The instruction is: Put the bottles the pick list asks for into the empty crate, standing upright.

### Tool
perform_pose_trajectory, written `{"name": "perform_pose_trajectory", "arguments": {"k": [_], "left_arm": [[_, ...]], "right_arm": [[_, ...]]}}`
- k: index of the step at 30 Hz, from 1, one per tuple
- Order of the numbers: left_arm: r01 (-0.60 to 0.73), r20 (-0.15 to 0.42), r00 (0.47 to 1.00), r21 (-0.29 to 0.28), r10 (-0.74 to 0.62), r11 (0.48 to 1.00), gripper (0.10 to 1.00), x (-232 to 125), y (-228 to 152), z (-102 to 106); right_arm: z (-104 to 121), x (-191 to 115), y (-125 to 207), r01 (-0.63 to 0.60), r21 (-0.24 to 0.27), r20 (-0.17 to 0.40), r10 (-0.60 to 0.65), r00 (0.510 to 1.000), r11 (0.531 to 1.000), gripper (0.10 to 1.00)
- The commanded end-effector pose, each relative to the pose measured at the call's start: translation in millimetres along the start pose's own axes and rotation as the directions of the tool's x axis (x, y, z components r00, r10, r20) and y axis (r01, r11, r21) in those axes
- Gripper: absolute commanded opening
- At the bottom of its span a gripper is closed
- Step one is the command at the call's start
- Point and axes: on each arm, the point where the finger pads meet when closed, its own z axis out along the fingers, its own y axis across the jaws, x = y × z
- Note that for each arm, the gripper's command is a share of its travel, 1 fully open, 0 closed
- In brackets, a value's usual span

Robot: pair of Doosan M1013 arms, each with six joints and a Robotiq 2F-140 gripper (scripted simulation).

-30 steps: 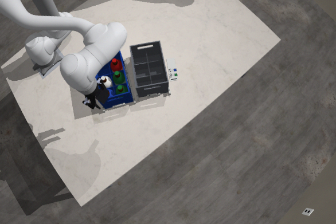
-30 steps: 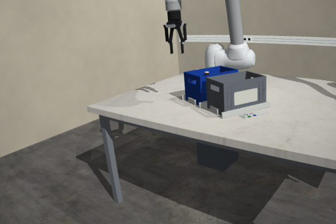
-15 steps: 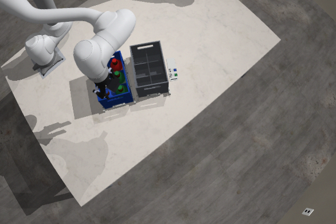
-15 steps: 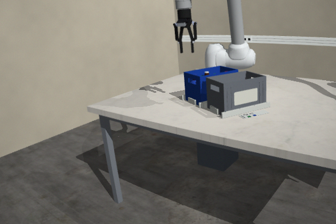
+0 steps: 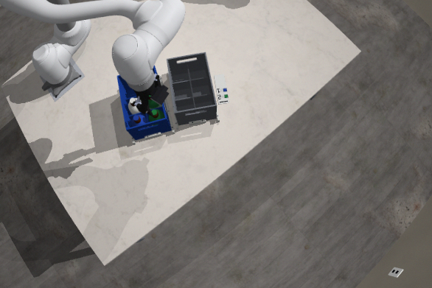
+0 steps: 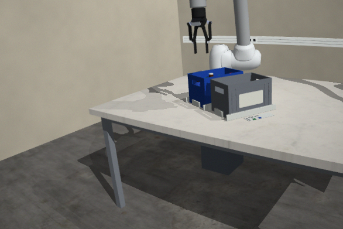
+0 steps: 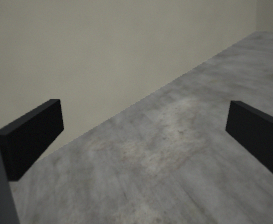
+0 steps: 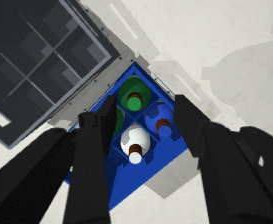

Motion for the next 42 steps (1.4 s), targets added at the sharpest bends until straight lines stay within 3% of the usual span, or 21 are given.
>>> {"name": "perform_pose_trajectory", "arguments": {"k": [1, 42], "left_arm": [[0.000, -0.001, 1.000, 0.000, 0.000, 1.000, 1.000, 0.6, -0.1, 0.1], [0.000, -0.001, 1.000, 0.000, 0.000, 1.000, 1.000, 0.6, -0.1, 0.1]], "right_arm": [[-2.2, 5.1, -19.0, 0.000, 0.000, -0.001, 0.000, 1.000, 1.000, 0.442], [-14.3, 47.4, -188.4, 0.000, 0.001, -0.001, 0.000, 1.000, 1.000, 0.442]]}}
